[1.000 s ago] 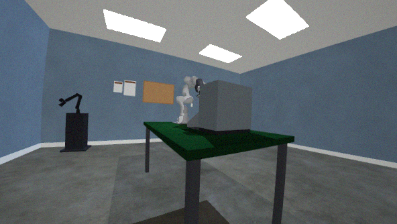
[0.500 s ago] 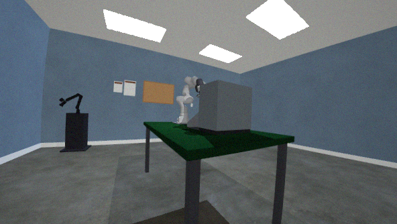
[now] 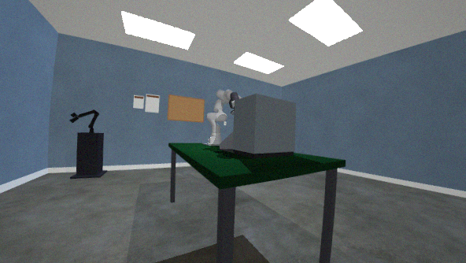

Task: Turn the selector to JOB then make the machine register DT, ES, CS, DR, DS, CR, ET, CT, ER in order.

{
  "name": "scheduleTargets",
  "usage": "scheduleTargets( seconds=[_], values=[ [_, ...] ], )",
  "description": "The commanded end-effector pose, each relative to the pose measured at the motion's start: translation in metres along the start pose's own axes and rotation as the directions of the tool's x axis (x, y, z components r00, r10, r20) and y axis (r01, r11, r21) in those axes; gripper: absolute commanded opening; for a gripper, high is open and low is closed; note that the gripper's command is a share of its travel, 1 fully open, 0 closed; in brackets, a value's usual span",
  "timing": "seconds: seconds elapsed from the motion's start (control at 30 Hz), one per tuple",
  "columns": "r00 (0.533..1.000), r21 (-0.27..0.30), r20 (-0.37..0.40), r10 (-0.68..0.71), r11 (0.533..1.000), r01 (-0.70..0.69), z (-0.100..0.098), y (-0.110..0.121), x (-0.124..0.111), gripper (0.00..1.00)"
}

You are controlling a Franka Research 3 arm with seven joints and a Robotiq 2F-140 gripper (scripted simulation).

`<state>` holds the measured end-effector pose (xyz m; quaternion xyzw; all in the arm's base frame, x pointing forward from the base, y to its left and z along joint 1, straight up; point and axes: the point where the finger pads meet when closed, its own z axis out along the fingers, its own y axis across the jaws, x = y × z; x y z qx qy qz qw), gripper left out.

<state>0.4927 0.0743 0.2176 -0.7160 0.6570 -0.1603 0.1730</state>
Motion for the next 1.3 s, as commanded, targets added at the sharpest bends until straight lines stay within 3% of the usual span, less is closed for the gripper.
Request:
scheduleTargets(
  seconds=[0.0, 0.13, 0.53, 1.27],
  values=[
    [1.000, 0.000, 0.001, 0.011, 1.000, -0.011, 0.000, 0.000, 0.000, 0.10],
    [1.000, 0.000, 0.001, 0.011, 1.000, -0.011, 0.004, 0.000, 0.000, 0.10],
    [1.000, 0.000, 0.001, 0.011, 1.000, -0.011, 0.068, 0.000, 0.000, 0.10],
    [1.000, 0.000, 0.001, 0.011, 1.000, -0.011, 0.090, 0.000, 0.000, 0.10]
  ],
)
